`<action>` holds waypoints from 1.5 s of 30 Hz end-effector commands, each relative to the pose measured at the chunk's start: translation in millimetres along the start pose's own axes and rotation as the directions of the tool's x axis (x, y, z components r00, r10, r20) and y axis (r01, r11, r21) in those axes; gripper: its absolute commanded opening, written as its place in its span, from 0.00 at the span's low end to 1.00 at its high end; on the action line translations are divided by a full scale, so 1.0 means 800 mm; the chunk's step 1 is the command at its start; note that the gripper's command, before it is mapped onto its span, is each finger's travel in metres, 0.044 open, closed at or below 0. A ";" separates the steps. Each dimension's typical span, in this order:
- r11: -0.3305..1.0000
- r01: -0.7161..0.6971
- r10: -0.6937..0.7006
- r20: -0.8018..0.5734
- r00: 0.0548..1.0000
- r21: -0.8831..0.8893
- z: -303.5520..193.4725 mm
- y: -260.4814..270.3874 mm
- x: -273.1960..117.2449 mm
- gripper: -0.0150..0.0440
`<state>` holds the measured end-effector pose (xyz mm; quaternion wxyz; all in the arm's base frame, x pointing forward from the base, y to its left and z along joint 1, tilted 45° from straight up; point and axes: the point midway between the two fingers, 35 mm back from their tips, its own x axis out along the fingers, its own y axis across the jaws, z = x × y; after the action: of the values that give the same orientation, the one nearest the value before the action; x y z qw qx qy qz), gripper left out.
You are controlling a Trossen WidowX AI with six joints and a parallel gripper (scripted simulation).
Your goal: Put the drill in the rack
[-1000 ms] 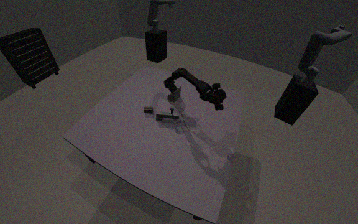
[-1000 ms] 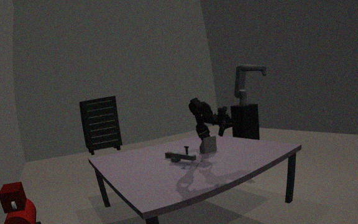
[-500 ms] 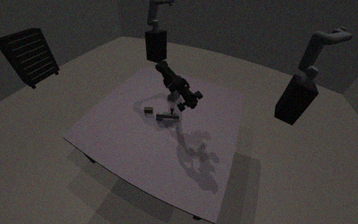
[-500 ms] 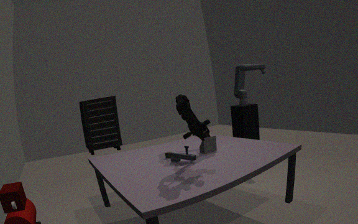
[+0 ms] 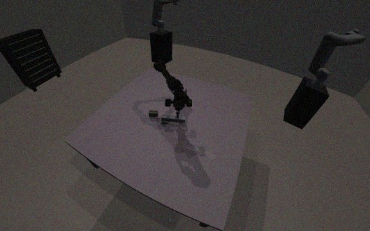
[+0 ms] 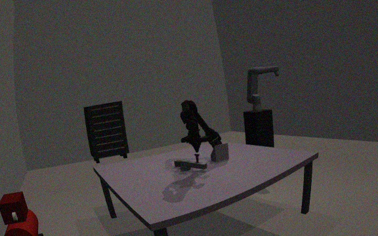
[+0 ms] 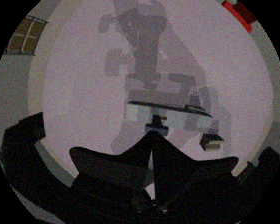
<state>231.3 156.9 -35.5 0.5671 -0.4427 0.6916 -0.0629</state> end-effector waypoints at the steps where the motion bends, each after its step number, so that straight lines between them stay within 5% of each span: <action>1: 1.000 0.002 -0.002 0.001 1.000 0.002 0.000 0.000 0.001 0.25; 45: 1.000 0.021 -0.021 0.003 1.000 0.013 -0.005 -0.008 0.033 0.25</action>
<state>235.2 143.0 -44.5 0.5803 -0.4434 0.6798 -0.0670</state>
